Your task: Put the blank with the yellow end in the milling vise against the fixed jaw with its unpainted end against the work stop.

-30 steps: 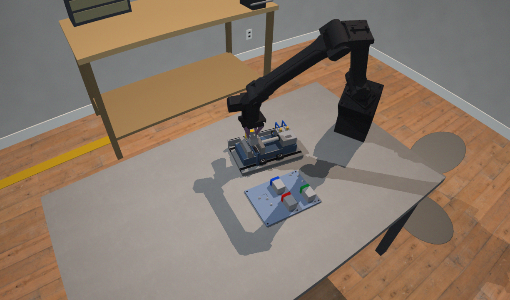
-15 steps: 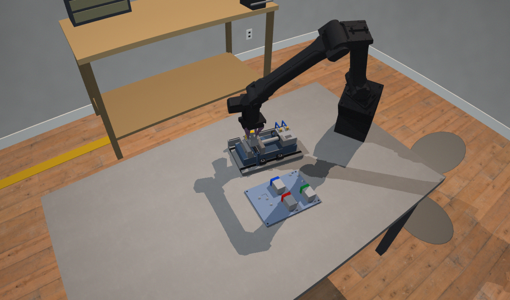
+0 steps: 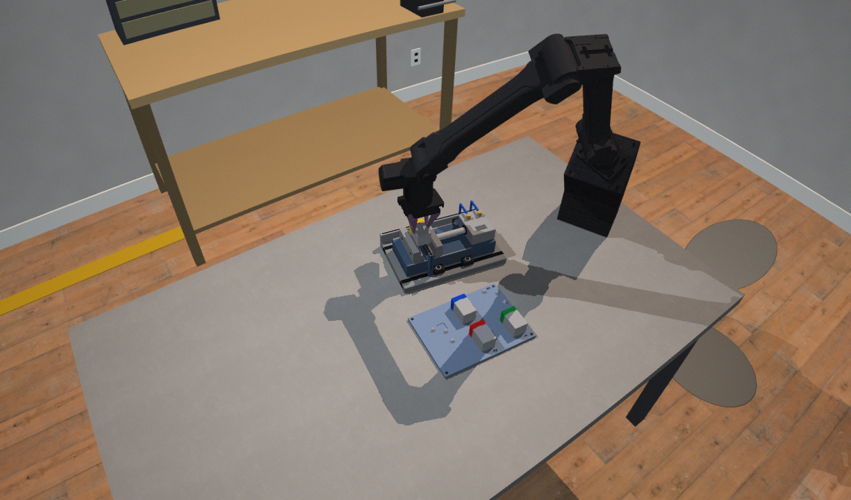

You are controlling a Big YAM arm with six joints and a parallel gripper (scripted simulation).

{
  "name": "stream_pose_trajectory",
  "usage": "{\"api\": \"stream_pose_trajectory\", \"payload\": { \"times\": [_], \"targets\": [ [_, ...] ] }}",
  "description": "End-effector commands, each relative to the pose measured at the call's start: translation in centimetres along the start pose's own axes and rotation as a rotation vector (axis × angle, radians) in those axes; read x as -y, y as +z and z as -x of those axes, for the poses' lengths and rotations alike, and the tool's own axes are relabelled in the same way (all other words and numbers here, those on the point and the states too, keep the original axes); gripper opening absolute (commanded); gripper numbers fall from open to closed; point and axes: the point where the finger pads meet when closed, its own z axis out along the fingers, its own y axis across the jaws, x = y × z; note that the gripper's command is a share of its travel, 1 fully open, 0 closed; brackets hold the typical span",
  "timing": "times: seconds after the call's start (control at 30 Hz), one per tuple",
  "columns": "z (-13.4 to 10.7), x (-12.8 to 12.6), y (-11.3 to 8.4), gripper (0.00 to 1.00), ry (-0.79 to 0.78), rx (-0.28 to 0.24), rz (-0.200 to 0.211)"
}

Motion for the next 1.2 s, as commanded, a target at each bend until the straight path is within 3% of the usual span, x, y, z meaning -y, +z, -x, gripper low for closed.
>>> {"api": "stream_pose_trajectory", "payload": {
  "times": [0.0, 1.17],
  "targets": [
    [0.01, -0.29, 0.63, 0.00, 0.001, 0.001, 0.003],
    [0.01, -0.34, 1.09, 0.00, 0.000, 0.002, 0.005]
  ]
}}
